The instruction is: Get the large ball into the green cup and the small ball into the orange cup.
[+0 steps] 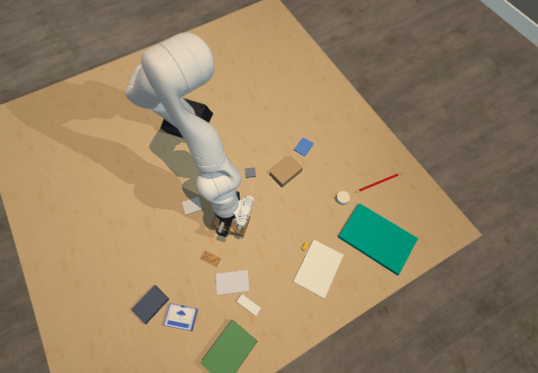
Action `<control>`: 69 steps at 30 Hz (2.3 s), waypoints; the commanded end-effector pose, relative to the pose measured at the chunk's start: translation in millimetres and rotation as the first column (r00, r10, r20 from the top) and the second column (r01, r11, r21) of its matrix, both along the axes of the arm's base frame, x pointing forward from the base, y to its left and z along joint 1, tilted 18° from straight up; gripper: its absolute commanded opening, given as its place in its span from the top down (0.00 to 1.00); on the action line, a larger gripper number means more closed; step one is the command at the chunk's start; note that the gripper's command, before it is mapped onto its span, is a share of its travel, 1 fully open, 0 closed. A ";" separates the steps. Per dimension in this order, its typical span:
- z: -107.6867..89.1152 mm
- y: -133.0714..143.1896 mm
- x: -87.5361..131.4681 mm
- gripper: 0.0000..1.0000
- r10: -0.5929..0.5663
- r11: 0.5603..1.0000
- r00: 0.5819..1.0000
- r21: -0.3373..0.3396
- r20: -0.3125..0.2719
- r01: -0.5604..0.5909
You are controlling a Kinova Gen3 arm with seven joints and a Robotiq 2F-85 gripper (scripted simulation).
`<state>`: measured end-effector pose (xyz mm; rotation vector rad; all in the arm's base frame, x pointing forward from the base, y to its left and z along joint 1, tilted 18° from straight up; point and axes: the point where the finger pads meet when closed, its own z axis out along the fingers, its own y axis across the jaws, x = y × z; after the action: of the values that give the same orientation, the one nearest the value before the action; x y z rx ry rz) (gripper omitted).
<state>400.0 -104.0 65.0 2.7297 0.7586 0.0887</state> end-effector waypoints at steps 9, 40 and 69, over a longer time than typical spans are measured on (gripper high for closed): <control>20.0 10.0 1.3 0.28 0.011 1.000 1.000 0.004 0.011 -0.011; 36.4 14.7 -1.3 0.28 0.011 1.000 1.000 0.004 0.011 -0.011; 36.4 14.2 -2.0 0.28 0.024 0.999 0.999 0.025 0.046 -0.025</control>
<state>400.5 -85.9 99.5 2.7223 0.8012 0.1577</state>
